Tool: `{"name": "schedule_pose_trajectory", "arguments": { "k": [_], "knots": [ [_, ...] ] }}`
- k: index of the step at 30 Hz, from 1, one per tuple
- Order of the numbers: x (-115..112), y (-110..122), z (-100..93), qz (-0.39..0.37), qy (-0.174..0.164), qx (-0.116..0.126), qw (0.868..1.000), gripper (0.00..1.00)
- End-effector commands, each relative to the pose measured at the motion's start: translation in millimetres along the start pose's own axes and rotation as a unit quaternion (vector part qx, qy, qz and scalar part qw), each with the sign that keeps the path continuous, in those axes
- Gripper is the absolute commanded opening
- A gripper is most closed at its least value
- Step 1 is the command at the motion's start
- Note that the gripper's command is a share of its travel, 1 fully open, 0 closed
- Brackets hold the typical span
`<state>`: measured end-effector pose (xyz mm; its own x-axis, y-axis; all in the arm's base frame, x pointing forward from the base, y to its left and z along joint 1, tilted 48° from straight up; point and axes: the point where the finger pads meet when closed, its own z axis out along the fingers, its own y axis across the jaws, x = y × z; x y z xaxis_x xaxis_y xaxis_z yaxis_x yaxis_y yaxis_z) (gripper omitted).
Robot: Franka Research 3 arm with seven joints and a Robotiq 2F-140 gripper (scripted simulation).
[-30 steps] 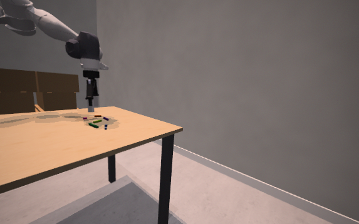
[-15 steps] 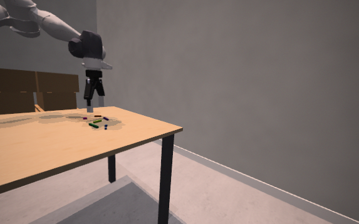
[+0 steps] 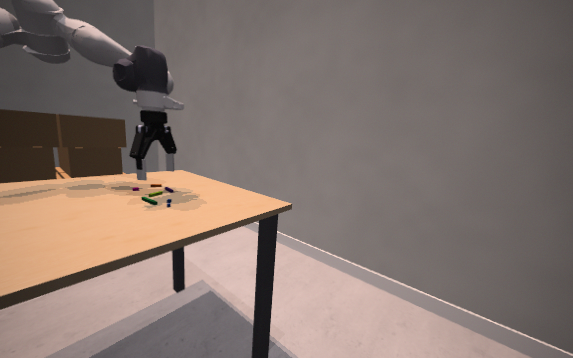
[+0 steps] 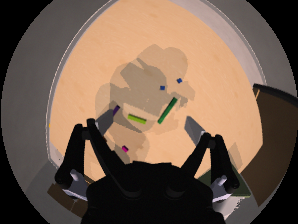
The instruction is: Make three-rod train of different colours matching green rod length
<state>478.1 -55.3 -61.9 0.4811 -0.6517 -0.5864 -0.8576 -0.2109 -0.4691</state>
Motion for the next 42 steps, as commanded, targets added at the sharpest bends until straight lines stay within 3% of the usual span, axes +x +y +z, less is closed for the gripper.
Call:
{"name": "schedule_pose_trajectory", "arguments": {
  "k": [1,17,32,34,35,42],
  "knots": [
    [4,2,0.0,0.083,-0.006,-0.001,0.996,1.0],
    [27,18,-3.1,0.198,-0.004,-0.004,0.98,1.0],
    [53,40,-7.1,0.33,0.0,-0.009,0.944,1.0],
    [53,40,-7.1,0.33,0.0,-0.009,0.944,1.0],
    [57,44,-7.7,0.352,0.001,-0.01,0.936,1.0],
    [67,54,-9.4,0.404,0.004,-0.013,0.915,1.0]
  ]
}}
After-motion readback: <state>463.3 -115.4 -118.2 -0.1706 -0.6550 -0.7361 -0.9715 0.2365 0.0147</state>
